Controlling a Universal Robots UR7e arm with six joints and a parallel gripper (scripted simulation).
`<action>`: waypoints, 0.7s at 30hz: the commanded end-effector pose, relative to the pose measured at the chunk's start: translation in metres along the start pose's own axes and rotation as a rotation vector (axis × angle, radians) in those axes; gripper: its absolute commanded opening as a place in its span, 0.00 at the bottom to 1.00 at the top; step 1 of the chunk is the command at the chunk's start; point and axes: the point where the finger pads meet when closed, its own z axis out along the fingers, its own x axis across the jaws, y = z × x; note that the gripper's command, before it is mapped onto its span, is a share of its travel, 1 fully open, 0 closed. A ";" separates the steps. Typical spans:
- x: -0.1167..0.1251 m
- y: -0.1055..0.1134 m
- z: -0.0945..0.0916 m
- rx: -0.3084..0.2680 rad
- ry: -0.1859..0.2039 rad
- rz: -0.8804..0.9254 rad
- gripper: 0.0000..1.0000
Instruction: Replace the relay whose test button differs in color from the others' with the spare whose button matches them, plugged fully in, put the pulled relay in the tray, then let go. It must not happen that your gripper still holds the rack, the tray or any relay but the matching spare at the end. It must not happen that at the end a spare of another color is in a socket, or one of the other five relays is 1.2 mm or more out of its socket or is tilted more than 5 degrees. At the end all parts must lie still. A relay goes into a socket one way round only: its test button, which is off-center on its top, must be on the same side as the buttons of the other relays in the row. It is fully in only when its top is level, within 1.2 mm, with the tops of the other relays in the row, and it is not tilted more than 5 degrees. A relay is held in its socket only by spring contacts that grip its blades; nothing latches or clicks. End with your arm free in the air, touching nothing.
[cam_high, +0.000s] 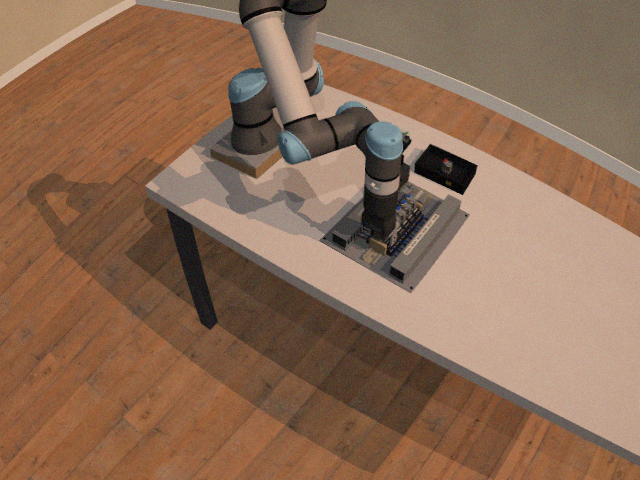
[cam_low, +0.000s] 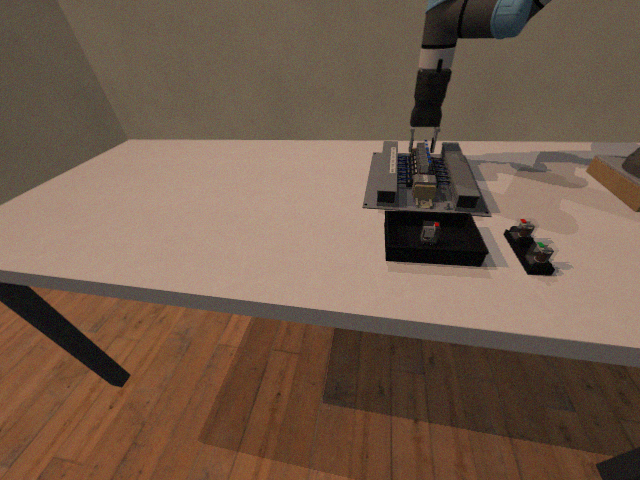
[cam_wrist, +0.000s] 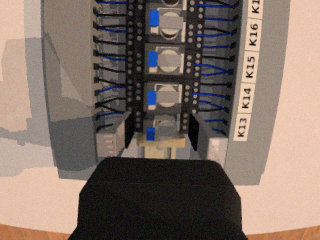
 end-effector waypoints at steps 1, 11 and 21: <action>0.000 0.000 -0.002 0.000 0.001 0.000 1.00; 0.000 0.000 -0.005 0.001 0.001 0.000 1.00; 0.000 0.000 -0.009 0.001 0.001 0.000 1.00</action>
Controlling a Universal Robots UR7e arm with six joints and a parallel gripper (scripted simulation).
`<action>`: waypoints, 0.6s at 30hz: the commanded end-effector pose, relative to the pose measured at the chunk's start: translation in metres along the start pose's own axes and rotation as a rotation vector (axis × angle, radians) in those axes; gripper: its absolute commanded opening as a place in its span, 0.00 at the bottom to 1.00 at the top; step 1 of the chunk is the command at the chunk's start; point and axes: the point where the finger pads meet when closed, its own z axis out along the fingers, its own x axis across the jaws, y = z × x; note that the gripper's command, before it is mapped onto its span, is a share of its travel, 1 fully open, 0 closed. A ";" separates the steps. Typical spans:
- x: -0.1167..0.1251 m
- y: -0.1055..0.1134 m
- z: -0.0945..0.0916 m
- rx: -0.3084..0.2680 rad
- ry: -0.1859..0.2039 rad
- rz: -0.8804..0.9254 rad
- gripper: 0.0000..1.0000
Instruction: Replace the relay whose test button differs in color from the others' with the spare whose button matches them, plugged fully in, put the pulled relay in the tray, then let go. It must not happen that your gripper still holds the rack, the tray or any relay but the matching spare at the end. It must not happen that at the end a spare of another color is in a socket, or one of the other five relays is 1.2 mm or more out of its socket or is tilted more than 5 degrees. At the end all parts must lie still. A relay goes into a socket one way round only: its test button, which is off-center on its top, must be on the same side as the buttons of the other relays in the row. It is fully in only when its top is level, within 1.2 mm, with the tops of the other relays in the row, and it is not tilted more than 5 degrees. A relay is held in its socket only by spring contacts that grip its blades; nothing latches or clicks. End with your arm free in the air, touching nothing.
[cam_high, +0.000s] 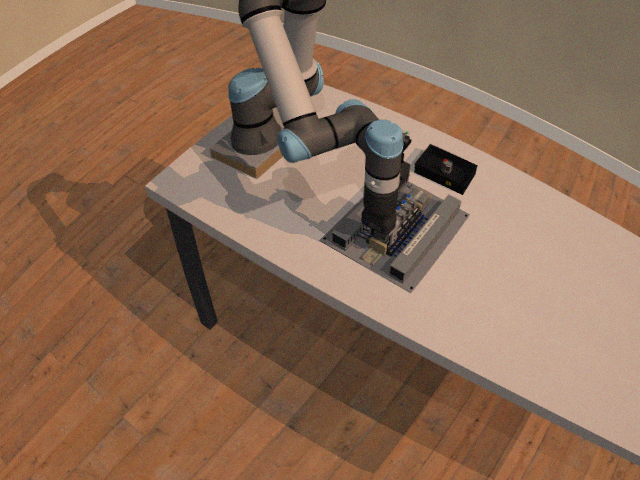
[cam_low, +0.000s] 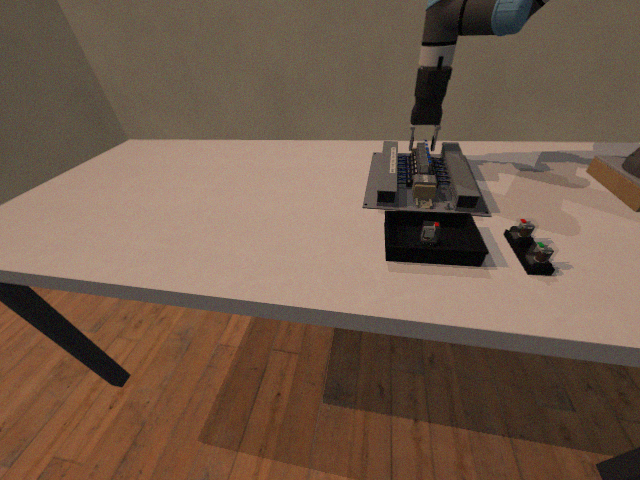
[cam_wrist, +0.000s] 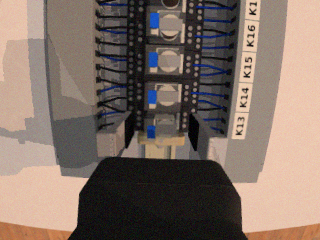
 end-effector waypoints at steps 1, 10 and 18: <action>0.001 0.000 -0.004 -0.001 0.002 0.000 1.00; 0.001 0.000 -0.004 -0.001 0.002 0.000 1.00; 0.001 0.000 -0.007 -0.001 0.002 0.000 1.00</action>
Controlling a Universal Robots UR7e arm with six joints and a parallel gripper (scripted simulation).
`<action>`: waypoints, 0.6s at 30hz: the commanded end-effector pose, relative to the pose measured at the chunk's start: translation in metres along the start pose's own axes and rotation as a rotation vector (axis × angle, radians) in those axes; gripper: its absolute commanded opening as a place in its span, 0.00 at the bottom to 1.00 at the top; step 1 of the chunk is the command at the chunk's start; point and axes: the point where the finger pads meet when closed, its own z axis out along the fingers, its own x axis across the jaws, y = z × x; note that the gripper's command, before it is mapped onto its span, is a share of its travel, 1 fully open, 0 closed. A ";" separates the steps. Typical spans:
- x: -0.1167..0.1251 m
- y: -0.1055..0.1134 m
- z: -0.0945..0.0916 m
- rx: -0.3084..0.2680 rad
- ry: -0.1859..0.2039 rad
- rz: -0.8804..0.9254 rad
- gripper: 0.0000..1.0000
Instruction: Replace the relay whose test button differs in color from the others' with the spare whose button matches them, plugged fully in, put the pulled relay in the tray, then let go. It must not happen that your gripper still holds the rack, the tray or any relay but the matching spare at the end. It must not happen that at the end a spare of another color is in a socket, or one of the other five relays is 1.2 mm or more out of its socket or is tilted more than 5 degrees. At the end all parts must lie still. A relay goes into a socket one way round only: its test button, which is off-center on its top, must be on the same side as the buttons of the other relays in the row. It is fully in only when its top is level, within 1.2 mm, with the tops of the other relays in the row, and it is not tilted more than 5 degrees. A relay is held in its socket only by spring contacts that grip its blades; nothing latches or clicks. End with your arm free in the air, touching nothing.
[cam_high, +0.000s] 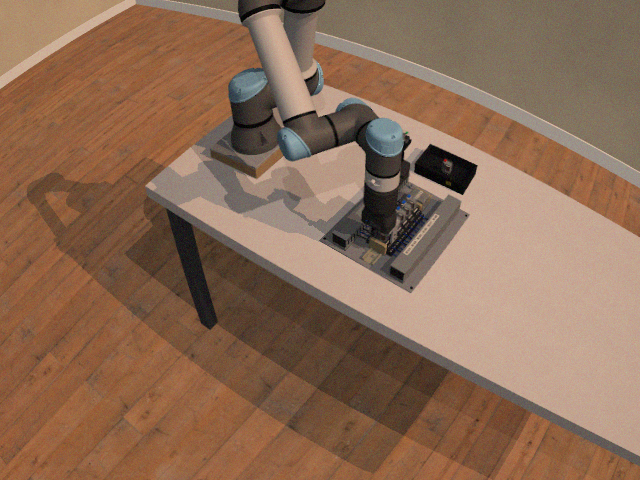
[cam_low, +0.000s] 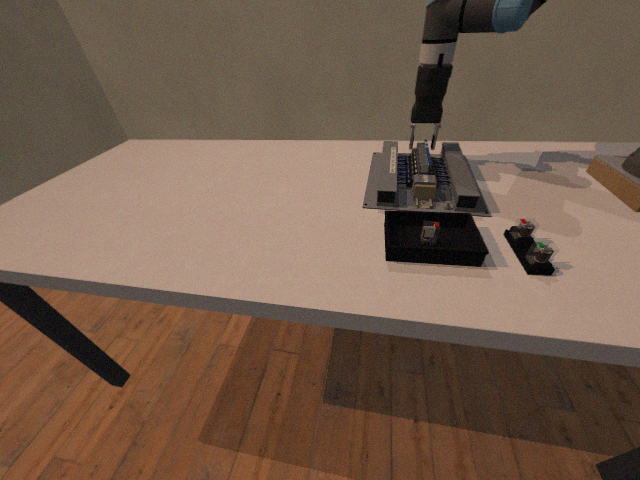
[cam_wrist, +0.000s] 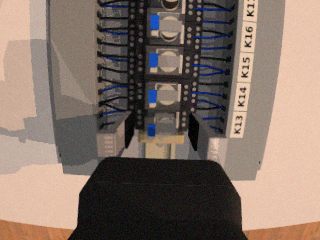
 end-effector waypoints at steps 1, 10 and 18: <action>0.001 0.000 -0.003 -0.001 0.002 0.000 1.00; 0.001 0.000 -0.003 -0.001 0.002 0.000 1.00; 0.001 0.000 -0.007 -0.001 0.002 0.000 1.00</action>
